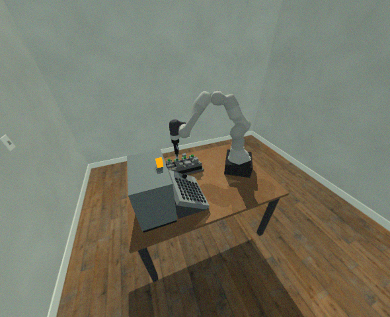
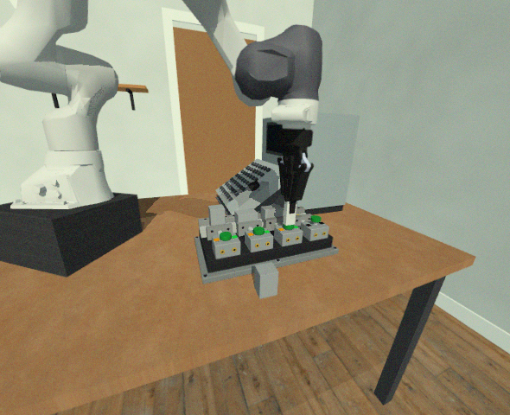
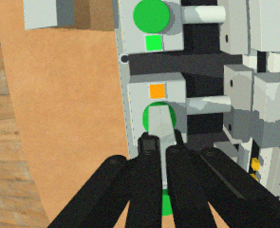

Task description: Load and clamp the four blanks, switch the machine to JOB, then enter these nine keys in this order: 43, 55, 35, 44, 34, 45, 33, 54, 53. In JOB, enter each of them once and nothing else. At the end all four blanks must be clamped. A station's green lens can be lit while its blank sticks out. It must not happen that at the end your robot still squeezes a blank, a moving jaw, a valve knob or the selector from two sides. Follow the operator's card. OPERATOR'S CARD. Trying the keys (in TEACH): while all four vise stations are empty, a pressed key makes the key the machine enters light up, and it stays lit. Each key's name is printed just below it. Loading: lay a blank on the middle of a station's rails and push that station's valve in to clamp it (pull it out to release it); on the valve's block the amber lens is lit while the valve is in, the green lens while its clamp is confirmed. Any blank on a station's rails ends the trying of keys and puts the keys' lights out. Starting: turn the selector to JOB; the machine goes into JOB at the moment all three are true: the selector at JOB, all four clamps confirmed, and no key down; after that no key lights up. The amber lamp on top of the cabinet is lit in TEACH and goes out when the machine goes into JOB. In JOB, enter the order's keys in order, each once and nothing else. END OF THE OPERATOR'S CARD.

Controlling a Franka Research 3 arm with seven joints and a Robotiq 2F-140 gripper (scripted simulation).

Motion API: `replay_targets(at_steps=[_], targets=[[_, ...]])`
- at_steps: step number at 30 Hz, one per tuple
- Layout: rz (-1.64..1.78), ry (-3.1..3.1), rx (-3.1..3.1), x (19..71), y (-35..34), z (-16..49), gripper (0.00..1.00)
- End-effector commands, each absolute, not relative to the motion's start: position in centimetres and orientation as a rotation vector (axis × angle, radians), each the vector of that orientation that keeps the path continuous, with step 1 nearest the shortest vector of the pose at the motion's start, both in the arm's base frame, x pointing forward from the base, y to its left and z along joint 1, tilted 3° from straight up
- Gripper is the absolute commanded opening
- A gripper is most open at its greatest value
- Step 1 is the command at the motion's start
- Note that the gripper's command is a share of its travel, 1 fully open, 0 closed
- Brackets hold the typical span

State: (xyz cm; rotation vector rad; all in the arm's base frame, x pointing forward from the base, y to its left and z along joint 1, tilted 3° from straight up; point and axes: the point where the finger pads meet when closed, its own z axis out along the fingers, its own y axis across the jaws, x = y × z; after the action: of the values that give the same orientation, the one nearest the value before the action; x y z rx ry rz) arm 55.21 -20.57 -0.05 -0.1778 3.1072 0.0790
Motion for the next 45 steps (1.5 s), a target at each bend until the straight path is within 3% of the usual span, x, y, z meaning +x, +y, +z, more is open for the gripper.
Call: replay_targets(at_steps=[1,22,45], targets=[[0.08,3.106,-0.168,55.2,-20.6,0.2,0.0],[0.08,3.106,-0.168,55.2,-20.7,1.7,0.0],[0.08,3.106,-0.168,55.0,-21.2,10.6,0.0]])
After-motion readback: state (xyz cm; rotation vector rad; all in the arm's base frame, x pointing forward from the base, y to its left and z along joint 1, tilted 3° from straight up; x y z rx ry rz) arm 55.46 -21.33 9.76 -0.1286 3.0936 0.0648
